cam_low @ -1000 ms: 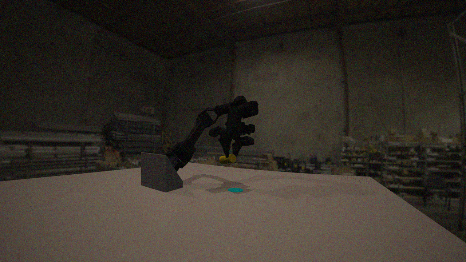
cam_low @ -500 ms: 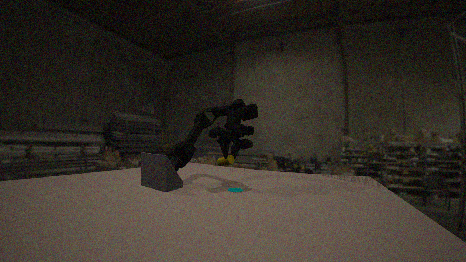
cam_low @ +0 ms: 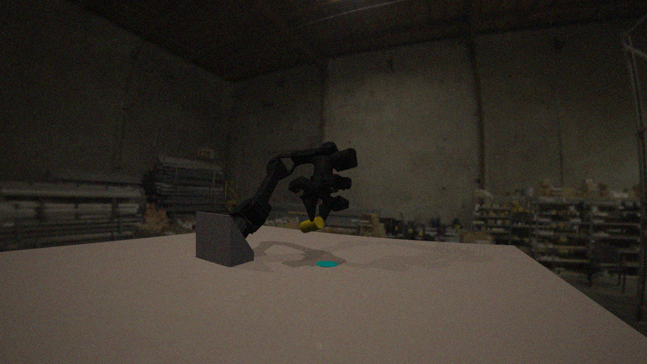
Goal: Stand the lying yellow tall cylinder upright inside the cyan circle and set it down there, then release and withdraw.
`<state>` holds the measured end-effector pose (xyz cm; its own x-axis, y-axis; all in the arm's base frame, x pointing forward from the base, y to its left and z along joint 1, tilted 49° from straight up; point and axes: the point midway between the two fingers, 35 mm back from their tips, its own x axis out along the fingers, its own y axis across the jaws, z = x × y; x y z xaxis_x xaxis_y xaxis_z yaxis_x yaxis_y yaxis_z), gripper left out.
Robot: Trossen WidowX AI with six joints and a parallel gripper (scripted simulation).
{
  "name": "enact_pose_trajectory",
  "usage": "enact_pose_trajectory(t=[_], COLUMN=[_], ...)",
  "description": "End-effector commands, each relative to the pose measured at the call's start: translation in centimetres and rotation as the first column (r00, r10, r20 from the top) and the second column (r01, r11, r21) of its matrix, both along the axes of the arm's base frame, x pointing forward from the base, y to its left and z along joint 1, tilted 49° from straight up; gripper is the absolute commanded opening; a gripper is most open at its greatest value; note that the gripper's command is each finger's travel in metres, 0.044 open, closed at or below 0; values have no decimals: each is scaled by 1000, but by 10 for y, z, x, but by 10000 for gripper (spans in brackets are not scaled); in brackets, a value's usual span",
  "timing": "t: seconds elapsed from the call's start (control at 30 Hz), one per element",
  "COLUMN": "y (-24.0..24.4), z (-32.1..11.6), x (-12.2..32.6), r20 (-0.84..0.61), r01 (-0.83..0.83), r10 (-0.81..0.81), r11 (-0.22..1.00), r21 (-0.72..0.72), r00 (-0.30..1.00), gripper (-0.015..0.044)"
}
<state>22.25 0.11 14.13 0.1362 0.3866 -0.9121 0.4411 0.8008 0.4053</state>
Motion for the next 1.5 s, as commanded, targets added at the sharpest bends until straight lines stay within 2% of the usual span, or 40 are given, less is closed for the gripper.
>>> enact_pose_trajectory(t=[0.0, 1.47], y=[0, 1], z=[-1, -7], x=[-2, -3], r20=[12, 173], r01=[5, 85], r10=[-5, -45], r11=[1000, 970], r21=[-26, -226], r00=[1000, 984], gripper=[105, 105])
